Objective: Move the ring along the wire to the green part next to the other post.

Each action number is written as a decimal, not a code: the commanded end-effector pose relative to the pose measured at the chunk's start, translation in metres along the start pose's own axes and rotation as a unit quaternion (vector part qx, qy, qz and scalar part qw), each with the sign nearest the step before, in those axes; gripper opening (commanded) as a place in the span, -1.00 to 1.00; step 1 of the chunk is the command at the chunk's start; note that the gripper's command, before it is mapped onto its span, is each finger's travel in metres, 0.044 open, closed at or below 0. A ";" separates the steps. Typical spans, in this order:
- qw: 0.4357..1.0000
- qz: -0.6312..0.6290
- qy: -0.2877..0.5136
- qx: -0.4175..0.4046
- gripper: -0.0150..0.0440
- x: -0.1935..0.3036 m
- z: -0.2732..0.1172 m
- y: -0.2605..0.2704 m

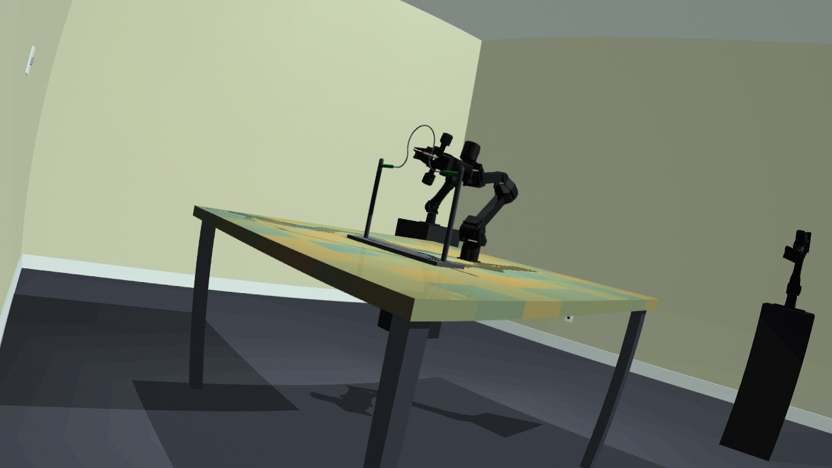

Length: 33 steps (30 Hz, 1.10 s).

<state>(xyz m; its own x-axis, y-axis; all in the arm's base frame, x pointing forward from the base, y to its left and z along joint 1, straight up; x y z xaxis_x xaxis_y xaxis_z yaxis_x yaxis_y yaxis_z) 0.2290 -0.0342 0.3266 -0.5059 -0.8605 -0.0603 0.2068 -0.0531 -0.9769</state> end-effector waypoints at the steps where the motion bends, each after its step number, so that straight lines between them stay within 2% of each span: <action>1: 0.999 0.030 0.008 -0.012 -1.00 0.003 -0.002 0.008; 16: 0.980 0.173 0.042 -0.089 -1.00 0.001 -0.013 0.052; 33: 0.921 0.342 0.065 -0.174 -1.00 -0.018 -0.030 0.099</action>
<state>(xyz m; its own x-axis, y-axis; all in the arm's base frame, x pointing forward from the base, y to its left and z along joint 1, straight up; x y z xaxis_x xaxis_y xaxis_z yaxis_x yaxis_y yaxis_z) 0.2306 -0.0140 0.2370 -0.4746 -0.6108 -0.6337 0.2466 0.5989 -0.7619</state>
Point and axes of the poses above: the point midway between the two fingers, 35 mm back from their tips, its own z axis out along the fingers, its own y axis across the jaws, x = y × z, the point moved 4 cm from there along -z, back along the fingers, and after that the axes turned 11 degrees about z, right-handed, at the moved point
